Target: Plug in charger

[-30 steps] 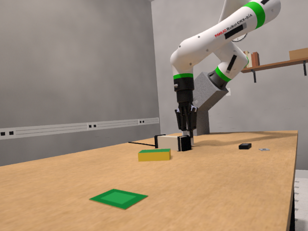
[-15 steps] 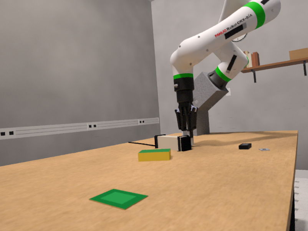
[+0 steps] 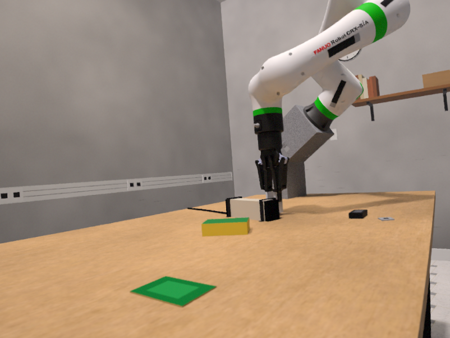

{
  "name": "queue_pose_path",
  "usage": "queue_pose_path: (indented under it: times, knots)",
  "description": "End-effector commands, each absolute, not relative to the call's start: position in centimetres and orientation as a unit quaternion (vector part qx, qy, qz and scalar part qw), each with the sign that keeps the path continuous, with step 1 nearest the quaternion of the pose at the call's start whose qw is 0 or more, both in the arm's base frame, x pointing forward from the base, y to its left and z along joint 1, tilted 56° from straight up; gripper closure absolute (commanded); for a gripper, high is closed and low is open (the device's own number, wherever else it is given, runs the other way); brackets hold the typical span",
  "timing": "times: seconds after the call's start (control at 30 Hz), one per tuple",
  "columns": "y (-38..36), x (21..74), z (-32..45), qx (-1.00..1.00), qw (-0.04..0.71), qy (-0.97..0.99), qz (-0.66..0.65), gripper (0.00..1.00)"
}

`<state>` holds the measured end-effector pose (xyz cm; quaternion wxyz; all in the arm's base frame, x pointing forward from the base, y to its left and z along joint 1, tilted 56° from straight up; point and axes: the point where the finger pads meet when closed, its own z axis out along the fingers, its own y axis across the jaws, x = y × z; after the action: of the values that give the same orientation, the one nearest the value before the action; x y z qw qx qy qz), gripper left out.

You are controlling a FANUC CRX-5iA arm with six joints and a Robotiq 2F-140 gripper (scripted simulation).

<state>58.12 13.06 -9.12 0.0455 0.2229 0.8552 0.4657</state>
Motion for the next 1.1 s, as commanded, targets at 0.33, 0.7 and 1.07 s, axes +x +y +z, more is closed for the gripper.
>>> queue_pose_path:
  times: [0.33, 0.7, 1.07]
  knots:
    - [12.88, 58.35, -9.12, 0.223, 0.046, 0.855, 0.465, 0.90]
    - [12.76, 58.60, -9.16, 0.223, 0.046, 0.855, 0.465, 0.90]
    - [12.62, 58.88, -9.20, 0.223, 0.046, 0.855, 0.465, 0.90]
